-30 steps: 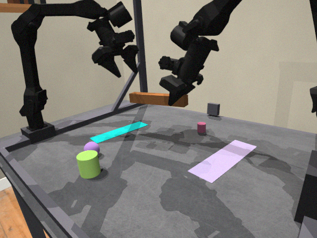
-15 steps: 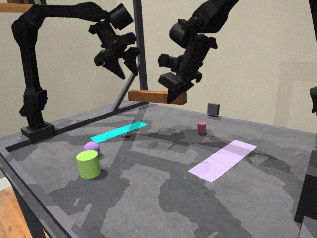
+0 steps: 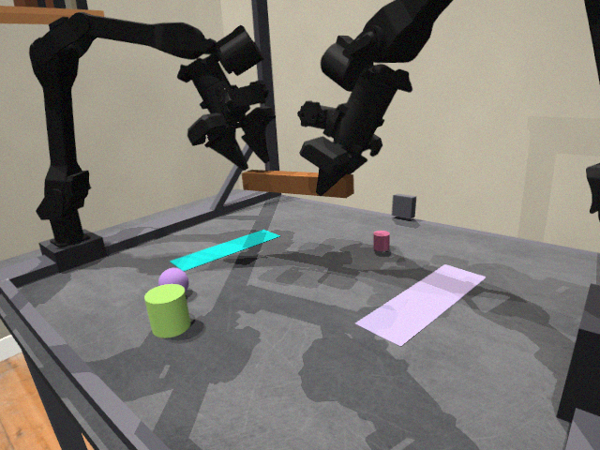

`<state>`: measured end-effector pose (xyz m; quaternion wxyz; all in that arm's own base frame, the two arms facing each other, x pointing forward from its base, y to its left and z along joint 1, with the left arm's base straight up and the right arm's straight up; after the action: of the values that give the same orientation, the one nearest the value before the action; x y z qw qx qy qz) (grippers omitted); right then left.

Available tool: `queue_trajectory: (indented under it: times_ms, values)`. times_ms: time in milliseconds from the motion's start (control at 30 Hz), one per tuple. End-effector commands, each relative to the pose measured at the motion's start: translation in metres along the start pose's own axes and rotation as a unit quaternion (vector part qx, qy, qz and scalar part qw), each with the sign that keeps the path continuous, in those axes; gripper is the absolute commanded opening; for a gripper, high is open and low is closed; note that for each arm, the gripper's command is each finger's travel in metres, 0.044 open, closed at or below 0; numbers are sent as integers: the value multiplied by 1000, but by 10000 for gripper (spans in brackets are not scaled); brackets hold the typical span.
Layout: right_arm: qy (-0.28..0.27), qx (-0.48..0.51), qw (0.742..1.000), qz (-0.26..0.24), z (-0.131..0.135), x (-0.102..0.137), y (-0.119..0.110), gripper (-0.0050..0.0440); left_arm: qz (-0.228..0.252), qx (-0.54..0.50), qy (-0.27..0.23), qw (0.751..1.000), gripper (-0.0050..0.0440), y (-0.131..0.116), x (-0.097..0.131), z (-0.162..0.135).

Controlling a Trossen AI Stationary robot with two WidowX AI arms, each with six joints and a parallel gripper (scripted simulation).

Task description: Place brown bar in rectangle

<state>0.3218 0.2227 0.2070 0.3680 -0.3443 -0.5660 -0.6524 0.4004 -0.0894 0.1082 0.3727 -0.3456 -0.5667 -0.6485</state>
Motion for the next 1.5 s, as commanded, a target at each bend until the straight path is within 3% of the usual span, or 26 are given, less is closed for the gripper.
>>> queue_trajectory:
  times_ms: [0,567,667,1333,1400,1467]
  values:
    - [1,1,1000,0,0,-9,0,297,-23,6,-2,1000,117,12,12,2]
    - [1,0,1000,-1,2,-42,0,297,-23,6,-2,1000,117,12,12,2]
    - [3,0,1000,-3,3,-41,2,225,-23,6,-2,1000,117,12,12,2]
    - [8,-2,1000,-11,4,-35,5,110,-23,6,-2,1000,117,12,12,2]
    - [8,-2,1000,-11,4,-35,5,62,-23,6,-2,1000,117,12,12,2]
    - [8,-2,1000,-11,4,-35,5,110,-23,6,-2,1000,117,12,12,2]
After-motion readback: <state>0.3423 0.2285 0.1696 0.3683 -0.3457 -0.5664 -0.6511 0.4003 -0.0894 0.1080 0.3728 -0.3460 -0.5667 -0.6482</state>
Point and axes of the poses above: on each arm, the point midway between the two fingers, 35 mm back from their tips, its own x axis back along the fingers, its own z axis across the jaws, y = z × x, the point moved 4 cm from there along x, back along the fingers, and after that the axes turned 14 degrees about -x, right-handed, at the moved point
